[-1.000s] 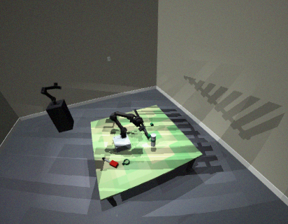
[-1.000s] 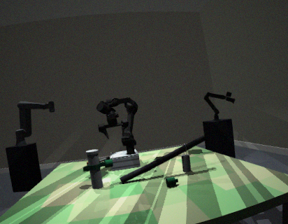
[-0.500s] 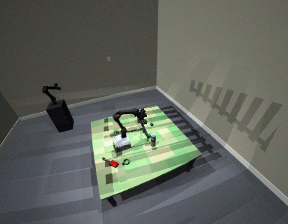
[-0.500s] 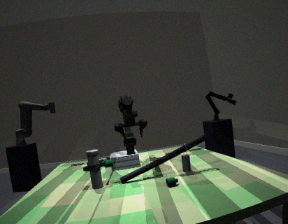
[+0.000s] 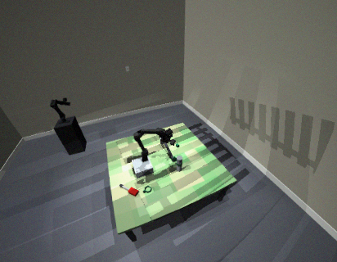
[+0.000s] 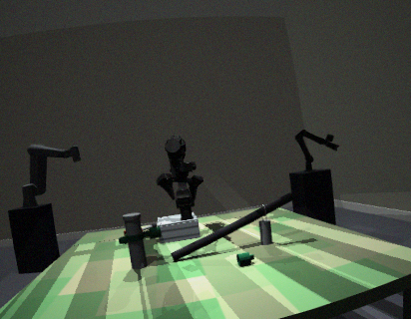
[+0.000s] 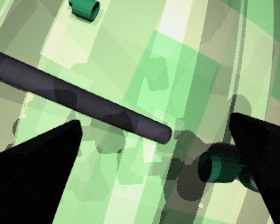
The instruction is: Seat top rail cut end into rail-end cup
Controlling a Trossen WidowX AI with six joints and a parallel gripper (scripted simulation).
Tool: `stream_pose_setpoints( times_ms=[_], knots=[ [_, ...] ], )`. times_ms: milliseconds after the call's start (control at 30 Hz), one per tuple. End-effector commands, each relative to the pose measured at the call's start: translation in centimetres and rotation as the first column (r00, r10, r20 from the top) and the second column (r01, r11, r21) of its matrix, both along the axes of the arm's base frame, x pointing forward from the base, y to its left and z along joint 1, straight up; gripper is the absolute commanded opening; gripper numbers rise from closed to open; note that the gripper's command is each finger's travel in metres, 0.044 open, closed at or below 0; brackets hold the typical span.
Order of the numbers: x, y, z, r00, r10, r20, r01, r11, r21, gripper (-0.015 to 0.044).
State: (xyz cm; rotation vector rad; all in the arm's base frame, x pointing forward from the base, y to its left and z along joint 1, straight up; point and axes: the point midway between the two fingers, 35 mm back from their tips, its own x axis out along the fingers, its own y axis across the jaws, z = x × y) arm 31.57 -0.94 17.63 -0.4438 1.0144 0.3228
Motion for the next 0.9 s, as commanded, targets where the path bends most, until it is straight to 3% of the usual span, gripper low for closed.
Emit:
stream_pose_setpoints(
  times_ms=[0,267,567,867],
  knots=[
    [-0.2,-3.7,-0.8,0.944,0.329,-0.031,-0.330,0.931,-0.158,0.0440],
    [-1.4,-9.2,-1.5,0.674,0.730,-0.110,-0.709,0.598,-0.373,0.0440],
    [-2.8,-12.8,-1.9,0.417,0.886,-0.203,-0.823,0.273,-0.499,0.0440],
    [-2.8,-12.8,-1.9,0.409,0.889,-0.207,-0.824,0.263,-0.501,0.0440]
  ],
)
